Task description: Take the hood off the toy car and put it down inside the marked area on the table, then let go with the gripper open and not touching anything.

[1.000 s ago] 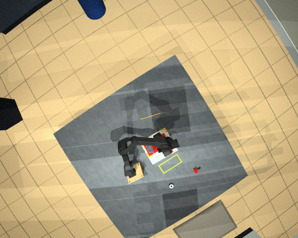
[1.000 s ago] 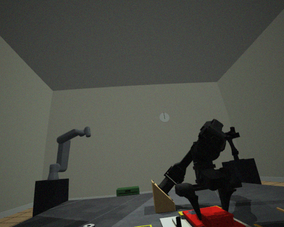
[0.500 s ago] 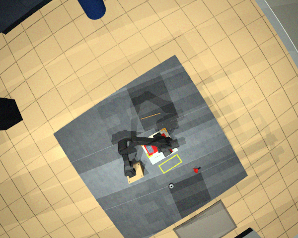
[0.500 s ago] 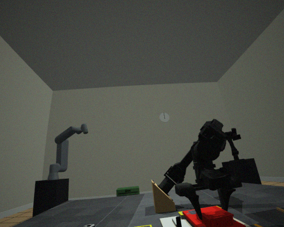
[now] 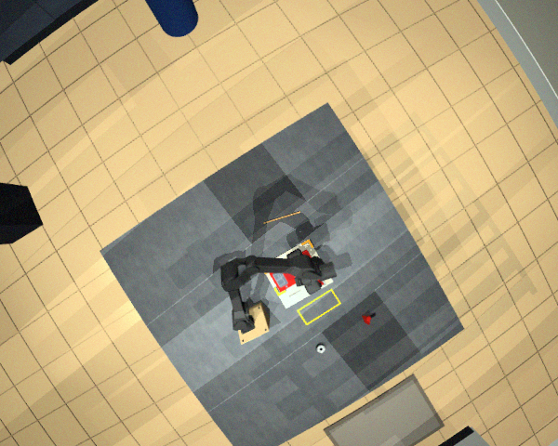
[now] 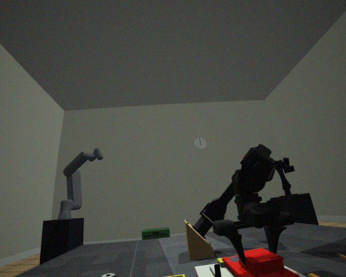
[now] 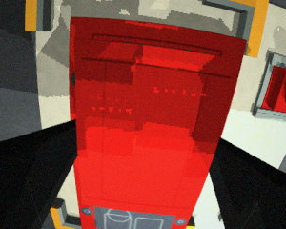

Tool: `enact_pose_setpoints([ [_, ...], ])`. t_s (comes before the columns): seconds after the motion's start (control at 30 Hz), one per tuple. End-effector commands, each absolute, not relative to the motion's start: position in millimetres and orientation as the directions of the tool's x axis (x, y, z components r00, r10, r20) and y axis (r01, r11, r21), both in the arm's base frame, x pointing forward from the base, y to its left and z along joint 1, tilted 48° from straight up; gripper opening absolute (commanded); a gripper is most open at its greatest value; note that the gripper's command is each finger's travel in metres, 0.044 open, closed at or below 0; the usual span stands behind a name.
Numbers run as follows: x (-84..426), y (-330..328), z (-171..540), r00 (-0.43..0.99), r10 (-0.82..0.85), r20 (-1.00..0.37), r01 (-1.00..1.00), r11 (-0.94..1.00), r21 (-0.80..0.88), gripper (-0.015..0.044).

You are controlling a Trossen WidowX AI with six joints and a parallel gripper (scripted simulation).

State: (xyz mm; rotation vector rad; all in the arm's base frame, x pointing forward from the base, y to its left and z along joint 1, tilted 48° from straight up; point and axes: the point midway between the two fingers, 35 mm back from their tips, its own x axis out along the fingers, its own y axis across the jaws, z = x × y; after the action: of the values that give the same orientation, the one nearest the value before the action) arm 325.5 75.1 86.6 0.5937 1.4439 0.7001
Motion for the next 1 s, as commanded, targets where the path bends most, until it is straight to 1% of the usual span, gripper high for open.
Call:
enact_pose_setpoints([
  [0.0, 327, 70, 90, 0.003, 0.736, -0.677, -0.073, 0.675, 0.734, 0.0000],
  [0.73, 326, 60, 99, 0.003, 0.736, -0.677, -0.072, 0.675, 0.734, 0.0000],
  [0.97, 327, 45, 112, 0.003, 0.735, -0.678, -0.072, 0.677, 0.733, 0.0000],
])
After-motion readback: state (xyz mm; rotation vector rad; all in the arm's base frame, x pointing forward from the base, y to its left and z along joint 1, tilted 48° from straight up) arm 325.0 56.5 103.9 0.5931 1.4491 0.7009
